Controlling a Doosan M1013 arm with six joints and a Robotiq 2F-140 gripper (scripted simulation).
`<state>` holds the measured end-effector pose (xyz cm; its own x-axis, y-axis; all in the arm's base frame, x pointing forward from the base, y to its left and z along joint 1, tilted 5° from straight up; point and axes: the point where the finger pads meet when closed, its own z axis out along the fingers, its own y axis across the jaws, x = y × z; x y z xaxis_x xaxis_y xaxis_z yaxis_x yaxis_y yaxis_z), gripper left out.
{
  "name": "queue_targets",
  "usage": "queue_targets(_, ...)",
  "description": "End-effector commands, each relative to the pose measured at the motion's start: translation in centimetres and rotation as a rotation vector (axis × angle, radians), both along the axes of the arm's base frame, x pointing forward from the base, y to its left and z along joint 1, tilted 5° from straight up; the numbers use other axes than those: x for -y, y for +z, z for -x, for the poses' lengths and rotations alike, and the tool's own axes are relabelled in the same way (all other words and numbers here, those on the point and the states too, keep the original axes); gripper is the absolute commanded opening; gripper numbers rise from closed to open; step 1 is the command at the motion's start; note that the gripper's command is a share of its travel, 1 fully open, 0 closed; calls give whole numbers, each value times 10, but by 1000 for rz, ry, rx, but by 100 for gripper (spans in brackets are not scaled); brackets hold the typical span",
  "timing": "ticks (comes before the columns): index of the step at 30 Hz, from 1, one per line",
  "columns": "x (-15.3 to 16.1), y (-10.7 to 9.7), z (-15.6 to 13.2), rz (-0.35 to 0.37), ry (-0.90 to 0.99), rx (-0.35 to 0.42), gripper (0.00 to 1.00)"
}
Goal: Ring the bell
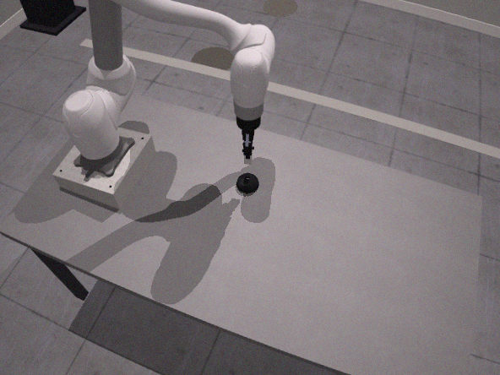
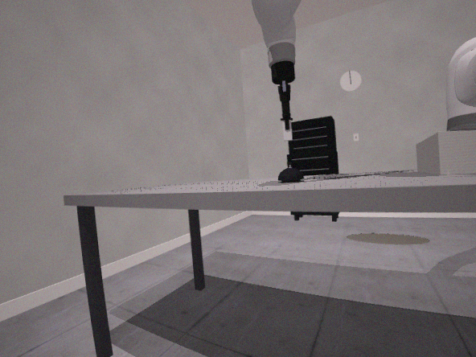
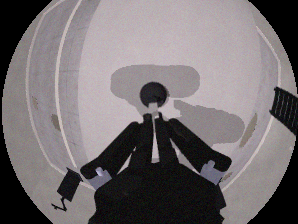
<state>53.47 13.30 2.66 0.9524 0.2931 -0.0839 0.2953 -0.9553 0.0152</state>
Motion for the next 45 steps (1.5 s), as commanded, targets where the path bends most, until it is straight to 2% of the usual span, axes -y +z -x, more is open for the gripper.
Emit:
queue_targets(1,0,-1,0,0,0,0,0)
queue_targets(15,2,-12,0,0,0,-1,0)
queue_targets(30,7,-39,2,0,0,-1,0)
queue_targets(45,10,-57,2,0,0,-1,0)
